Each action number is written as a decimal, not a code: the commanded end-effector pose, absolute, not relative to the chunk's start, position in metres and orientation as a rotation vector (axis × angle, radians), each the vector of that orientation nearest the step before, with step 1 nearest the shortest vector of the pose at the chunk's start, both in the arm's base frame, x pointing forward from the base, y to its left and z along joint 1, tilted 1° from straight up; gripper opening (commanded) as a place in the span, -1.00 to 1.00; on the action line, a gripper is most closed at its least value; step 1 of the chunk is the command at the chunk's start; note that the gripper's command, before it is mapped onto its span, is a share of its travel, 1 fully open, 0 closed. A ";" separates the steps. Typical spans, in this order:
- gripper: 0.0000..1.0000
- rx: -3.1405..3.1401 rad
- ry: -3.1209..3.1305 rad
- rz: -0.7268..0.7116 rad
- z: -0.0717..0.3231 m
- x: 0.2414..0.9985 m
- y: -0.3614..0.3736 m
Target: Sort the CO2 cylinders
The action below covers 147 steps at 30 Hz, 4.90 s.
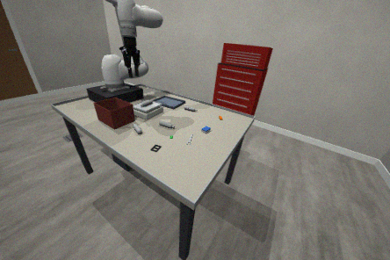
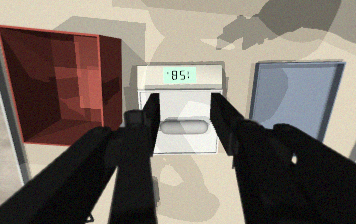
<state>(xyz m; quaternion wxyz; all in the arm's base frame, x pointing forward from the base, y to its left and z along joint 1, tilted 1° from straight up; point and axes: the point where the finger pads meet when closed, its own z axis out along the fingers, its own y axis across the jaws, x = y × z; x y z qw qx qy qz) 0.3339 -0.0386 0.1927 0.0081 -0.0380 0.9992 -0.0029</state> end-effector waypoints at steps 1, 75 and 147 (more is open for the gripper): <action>-0.22 -0.112 3.128 -0.013 0.194 0.334 -0.040; -0.22 -2.307 2.125 -0.020 0.026 0.437 -0.030; -0.80 -2.307 2.123 -0.019 0.118 0.437 -0.029</action>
